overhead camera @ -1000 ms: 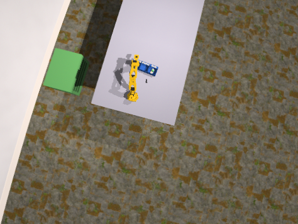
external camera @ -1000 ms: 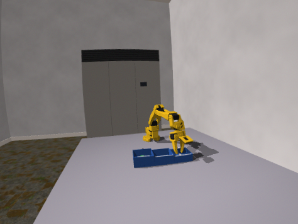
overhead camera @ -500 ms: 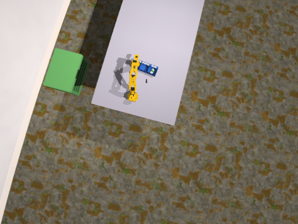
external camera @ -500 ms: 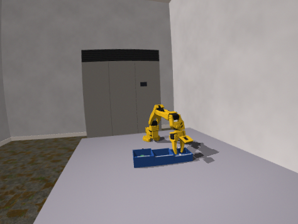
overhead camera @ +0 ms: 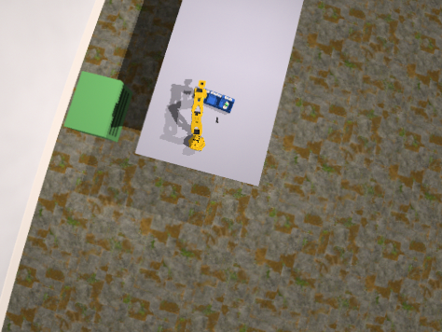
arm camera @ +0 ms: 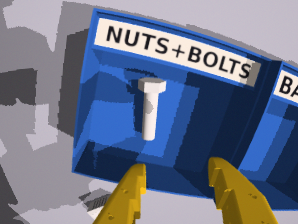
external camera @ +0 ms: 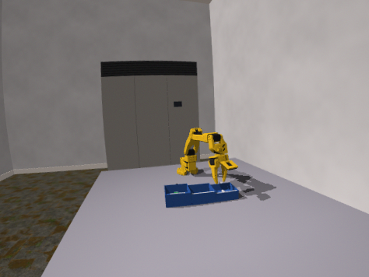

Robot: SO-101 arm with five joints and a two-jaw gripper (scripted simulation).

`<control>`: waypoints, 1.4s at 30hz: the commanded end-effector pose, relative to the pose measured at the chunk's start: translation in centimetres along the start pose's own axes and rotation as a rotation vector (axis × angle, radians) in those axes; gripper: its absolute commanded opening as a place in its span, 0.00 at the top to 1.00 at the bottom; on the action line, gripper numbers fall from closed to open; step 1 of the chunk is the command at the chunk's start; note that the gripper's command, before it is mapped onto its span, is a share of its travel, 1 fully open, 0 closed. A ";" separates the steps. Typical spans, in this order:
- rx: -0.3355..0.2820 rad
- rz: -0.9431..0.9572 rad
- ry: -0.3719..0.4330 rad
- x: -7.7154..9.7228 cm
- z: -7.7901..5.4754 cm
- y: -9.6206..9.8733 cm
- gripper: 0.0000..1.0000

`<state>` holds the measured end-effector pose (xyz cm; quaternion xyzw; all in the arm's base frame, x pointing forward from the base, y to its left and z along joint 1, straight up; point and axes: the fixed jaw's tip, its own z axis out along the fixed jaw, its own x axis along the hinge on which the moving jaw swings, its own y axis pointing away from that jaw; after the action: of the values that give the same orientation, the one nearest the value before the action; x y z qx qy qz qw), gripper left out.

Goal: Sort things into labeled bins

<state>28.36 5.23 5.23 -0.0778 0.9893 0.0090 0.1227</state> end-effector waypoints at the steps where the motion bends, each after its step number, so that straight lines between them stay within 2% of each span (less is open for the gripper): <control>1: -0.005 -0.005 -0.086 -1.3 -2.9 0.4 0.83; 8: -0.005 -0.005 -0.086 -1.2 -3.7 0.4 0.83; 42: -0.005 -0.005 -0.086 -1.1 -3.7 0.4 0.83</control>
<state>27.99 5.18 7.24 -0.0778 0.9889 0.0093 0.1261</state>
